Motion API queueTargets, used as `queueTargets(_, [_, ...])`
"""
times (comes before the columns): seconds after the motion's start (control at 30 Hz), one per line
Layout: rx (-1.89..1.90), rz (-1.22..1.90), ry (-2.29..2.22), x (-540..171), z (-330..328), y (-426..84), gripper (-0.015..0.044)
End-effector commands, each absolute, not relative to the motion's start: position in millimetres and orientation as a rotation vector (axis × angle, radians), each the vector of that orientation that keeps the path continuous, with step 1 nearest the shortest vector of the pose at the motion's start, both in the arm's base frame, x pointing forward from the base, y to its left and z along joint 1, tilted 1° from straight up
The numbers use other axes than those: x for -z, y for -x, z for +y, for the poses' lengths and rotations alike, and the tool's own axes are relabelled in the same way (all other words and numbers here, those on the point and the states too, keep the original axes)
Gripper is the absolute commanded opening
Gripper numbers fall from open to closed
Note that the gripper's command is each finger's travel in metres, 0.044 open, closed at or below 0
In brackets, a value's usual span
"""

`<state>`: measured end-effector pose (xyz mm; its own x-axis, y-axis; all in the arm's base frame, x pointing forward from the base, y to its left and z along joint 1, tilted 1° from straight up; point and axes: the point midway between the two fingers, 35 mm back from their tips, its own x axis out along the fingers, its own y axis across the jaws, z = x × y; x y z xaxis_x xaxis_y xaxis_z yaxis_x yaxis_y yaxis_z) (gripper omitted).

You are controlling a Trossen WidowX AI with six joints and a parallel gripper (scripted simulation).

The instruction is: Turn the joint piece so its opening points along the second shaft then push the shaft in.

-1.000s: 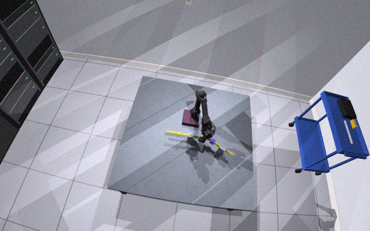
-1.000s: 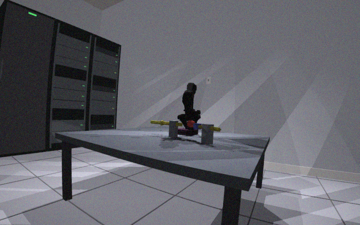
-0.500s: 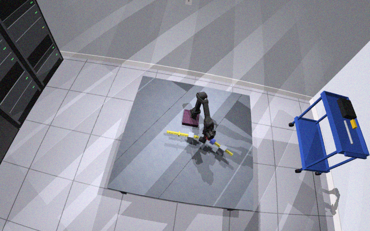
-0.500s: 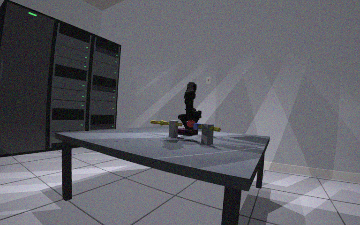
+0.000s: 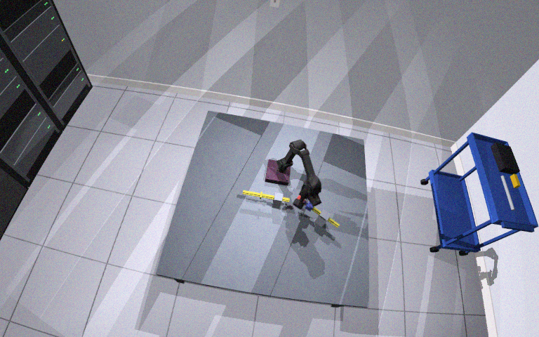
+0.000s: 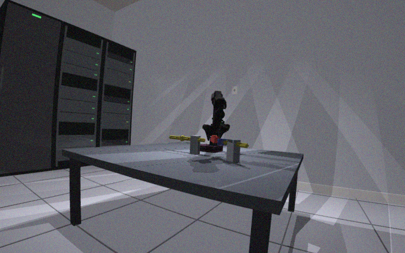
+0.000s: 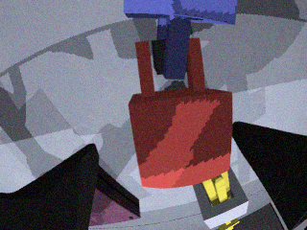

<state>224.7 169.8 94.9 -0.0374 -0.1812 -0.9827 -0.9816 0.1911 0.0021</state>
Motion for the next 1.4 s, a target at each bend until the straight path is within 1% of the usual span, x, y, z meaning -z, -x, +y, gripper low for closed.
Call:
queueTargets(0.0, [-0.974,1.44,1.194,-97.6,170.4,-226.9,0.044])
queueTargets(0.13, [-0.949,1.449,1.147,-102.3,170.2,-226.0,0.044])
queueTargets(0.57, [-0.66,1.462,0.759,-166.8,169.7,-229.9,0.044])
queueTargets(1.0, [-0.407,1.452,0.365,-229.4,160.4,-220.9,0.044])
queueTargets(1.2, [-0.392,1.453,0.341,-232.0,159.3,-220.2,0.044])
queueTargets(1.37, [-0.28,1.503,0.244,-217.4,148.3,-220.9,0.044])
